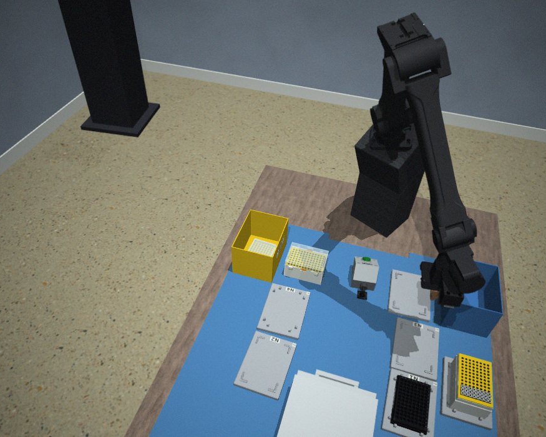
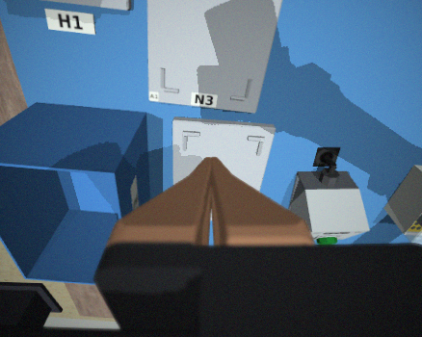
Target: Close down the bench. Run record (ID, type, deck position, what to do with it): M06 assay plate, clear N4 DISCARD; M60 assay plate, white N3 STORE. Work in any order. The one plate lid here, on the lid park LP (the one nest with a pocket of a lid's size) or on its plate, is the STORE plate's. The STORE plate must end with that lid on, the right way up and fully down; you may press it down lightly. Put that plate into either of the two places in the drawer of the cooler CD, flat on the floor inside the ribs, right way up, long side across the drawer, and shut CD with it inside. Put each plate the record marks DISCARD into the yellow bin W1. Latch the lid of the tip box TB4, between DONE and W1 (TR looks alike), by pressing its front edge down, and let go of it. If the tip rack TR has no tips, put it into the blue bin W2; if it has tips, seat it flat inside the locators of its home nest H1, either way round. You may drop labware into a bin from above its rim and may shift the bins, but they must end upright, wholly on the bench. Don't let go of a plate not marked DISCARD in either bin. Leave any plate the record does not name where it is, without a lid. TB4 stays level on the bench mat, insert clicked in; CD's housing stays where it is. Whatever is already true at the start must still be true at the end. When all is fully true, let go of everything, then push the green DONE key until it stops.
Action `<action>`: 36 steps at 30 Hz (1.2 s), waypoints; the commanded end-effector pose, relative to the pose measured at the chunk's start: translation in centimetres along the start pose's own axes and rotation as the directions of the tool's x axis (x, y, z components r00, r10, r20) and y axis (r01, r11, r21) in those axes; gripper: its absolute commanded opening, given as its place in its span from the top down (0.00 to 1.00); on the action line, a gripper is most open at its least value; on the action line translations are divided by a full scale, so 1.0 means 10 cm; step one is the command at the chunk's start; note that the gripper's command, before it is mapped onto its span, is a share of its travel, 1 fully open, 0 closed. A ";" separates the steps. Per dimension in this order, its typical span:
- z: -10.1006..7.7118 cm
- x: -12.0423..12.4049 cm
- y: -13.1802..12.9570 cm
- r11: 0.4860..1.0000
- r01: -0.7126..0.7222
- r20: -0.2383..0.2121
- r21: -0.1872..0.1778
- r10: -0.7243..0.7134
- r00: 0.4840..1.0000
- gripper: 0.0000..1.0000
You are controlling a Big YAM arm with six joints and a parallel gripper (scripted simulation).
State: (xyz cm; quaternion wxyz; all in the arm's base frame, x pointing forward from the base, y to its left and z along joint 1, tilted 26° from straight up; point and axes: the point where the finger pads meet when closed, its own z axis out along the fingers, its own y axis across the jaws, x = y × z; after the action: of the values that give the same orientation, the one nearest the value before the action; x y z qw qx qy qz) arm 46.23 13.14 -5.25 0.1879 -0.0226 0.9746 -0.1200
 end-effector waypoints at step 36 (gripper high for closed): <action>-0.08 0.98 -0.87 1.000 0.001 0.028 -0.004 -0.001 1.000 1.00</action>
State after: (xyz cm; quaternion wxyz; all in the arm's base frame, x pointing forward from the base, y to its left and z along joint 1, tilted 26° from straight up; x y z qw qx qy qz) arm 36.90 4.78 -6.63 0.1881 -0.0219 0.9747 -0.1185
